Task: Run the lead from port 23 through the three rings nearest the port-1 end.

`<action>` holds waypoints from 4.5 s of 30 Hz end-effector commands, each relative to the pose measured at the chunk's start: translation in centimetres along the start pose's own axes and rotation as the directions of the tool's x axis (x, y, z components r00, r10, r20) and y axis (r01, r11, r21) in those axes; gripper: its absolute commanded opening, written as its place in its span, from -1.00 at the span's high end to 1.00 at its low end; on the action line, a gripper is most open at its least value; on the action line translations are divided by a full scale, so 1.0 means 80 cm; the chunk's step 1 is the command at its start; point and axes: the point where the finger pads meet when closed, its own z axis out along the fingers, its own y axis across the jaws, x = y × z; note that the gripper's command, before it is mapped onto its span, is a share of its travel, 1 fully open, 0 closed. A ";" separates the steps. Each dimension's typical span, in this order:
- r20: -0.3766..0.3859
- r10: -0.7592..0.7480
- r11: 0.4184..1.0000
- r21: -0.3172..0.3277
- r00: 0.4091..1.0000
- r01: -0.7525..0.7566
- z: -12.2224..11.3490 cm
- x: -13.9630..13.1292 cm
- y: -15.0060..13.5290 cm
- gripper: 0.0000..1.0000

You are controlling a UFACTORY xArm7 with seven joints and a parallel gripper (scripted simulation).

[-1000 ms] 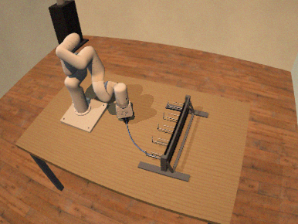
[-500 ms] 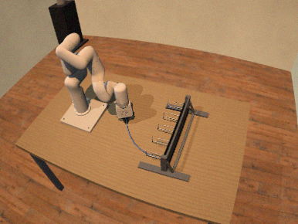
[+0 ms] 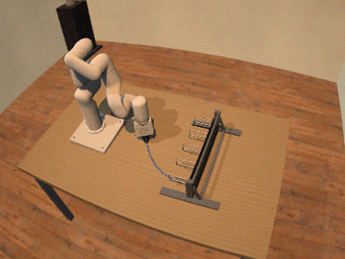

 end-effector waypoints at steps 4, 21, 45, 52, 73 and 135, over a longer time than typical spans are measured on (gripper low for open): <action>0.001 0.000 1.000 -0.002 1.000 0.000 -0.001 -0.001 0.001 1.00; 0.001 0.000 1.000 -0.002 1.000 0.000 -0.003 -0.001 0.001 1.00; 0.001 0.000 1.000 -0.002 1.000 0.000 -0.025 -0.001 0.001 1.00; 0.001 0.000 1.000 -0.002 1.000 0.000 -0.036 -0.001 0.001 1.00; 0.001 0.000 1.000 -0.002 1.000 0.000 -0.051 -0.001 0.001 1.00; 0.000 0.524 0.852 -0.003 0.852 -0.524 -0.211 -0.035 0.343 1.00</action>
